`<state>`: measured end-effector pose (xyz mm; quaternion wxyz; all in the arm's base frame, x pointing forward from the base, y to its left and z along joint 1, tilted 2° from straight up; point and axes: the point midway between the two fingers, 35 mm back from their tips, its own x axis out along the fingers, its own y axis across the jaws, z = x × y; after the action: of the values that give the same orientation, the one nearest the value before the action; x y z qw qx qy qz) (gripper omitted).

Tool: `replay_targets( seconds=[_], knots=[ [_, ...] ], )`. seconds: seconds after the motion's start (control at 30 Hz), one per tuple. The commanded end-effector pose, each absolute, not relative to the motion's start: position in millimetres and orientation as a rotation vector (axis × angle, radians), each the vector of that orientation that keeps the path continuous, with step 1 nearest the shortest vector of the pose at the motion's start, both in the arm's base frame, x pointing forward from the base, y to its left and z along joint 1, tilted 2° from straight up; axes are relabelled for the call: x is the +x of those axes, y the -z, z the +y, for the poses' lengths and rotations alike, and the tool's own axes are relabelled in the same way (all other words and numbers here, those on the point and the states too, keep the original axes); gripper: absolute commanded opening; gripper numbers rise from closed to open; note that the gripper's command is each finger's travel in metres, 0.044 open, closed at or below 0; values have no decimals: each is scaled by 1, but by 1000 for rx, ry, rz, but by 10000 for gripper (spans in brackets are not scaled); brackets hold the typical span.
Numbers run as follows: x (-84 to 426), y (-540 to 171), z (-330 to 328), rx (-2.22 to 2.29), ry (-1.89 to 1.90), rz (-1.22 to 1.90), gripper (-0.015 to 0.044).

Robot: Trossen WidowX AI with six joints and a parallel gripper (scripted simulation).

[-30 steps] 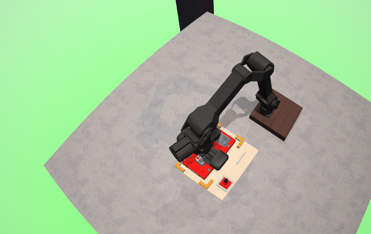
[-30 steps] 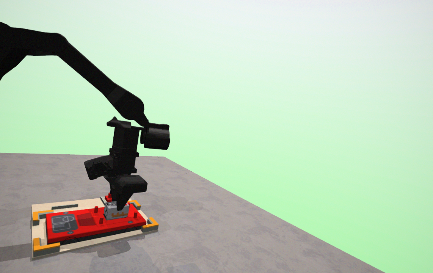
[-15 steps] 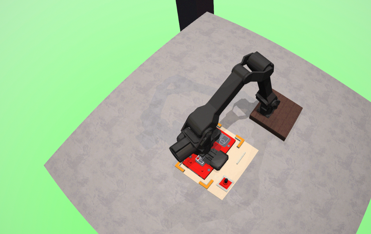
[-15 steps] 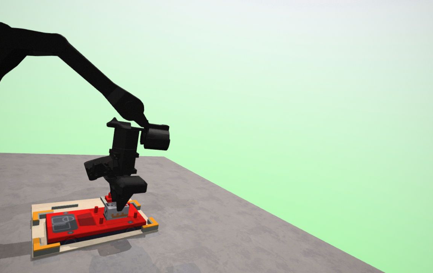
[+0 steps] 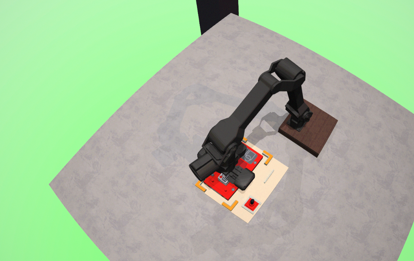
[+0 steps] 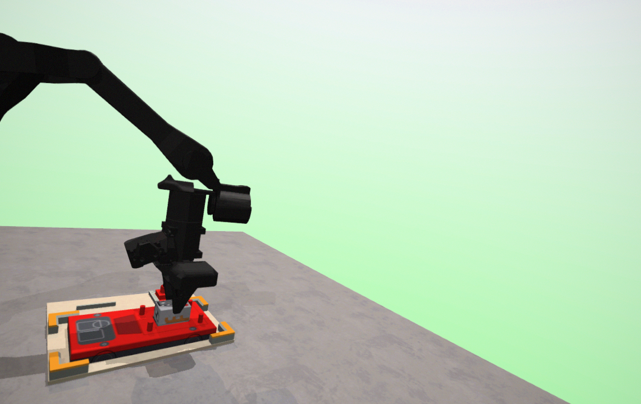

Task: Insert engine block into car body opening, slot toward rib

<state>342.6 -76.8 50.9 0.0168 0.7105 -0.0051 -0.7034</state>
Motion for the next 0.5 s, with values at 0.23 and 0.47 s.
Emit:
replay_targets(
  seconds=[0.23,0.47],
  knots=[
    [343,-51,-77,2209,2187,-16,289],
    [343,-51,-77,2209,2187,-16,440]
  ],
)
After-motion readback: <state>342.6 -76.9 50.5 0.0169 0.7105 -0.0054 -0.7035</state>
